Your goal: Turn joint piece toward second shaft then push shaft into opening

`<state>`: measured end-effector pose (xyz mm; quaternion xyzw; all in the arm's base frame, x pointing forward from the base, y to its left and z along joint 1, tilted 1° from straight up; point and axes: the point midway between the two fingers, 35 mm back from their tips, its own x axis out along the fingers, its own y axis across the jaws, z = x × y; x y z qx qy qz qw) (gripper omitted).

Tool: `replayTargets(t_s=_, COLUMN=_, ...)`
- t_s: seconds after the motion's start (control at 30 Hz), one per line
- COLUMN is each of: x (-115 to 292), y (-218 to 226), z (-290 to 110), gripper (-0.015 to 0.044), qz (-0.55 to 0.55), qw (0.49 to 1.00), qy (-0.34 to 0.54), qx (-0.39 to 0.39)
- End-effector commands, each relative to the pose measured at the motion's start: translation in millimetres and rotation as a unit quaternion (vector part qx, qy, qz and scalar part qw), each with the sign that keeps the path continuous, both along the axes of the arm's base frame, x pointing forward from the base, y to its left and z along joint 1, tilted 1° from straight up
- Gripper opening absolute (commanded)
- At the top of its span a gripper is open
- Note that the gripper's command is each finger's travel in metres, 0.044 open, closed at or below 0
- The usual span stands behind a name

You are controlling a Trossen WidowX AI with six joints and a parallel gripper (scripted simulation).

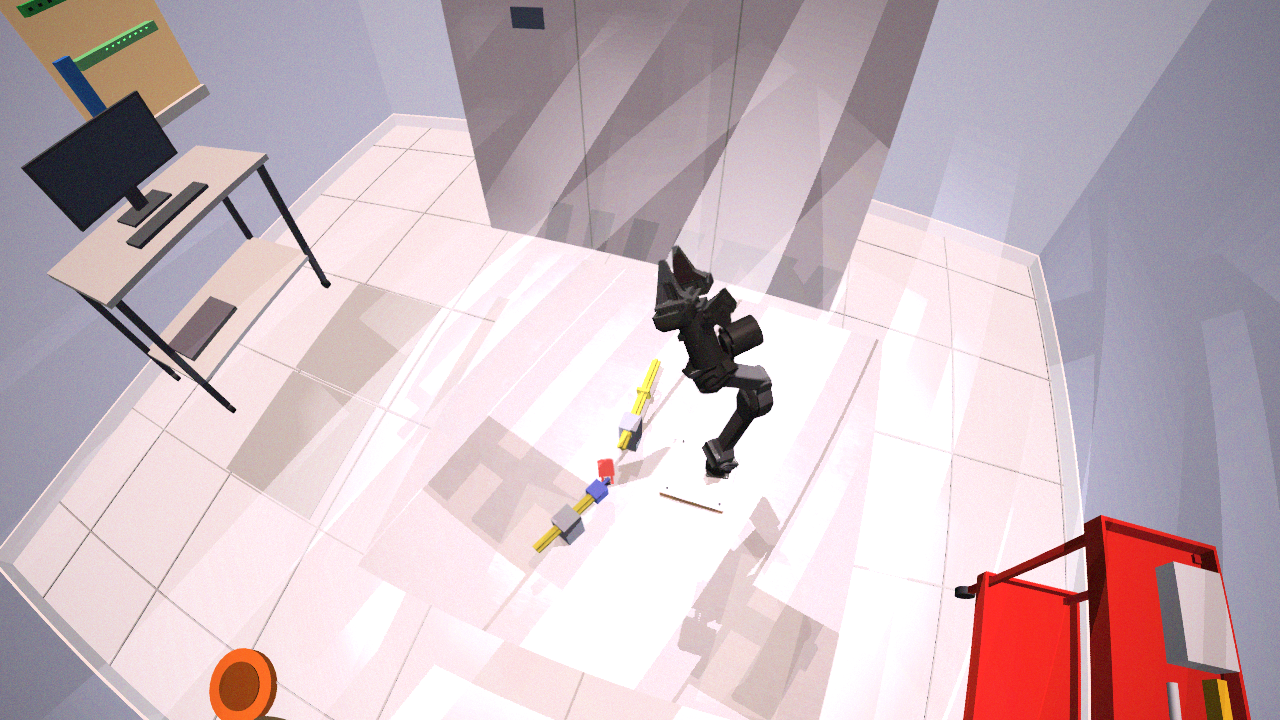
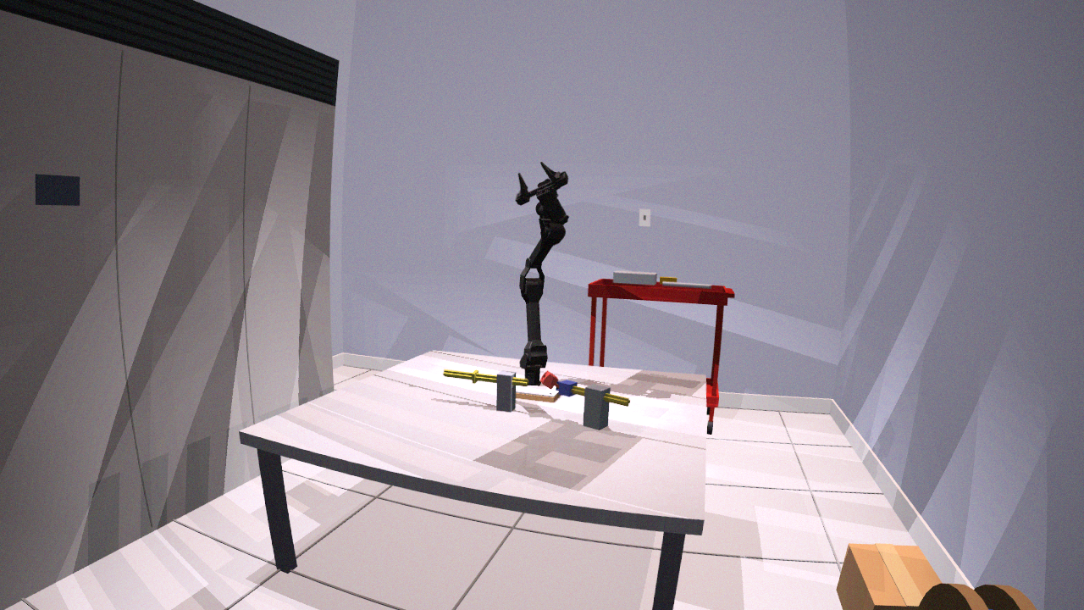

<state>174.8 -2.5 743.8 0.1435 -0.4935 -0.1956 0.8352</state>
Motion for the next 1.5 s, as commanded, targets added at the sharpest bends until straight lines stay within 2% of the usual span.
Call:
replayTargets(t_s=0.0, x=0, y=0, z=0, gripper=0.0426, qz=0.000, qw=1.000, qy=0.000, qx=0.000)
replayTargets(t_s=0.13, x=6, y=3, z=-2, gripper=0.0440, qz=0.002, qw=1.000, qy=0.008, qx=-0.007)
replayTargets(t_s=0.5, x=72, y=34, z=-27, gripper=0.0440, qz=0.033, qw=0.992, qy=0.096, qx=-0.071)
replayTargets(t_s=0.8, x=109, y=50, z=-51, gripper=0.0440, qz=0.056, qw=0.981, qy=0.155, qx=-0.102)
replayTargets(t_s=1.47, x=214, y=81, z=-166, gripper=0.0440, qz=0.124, qw=0.895, qy=0.393, qx=-0.170)
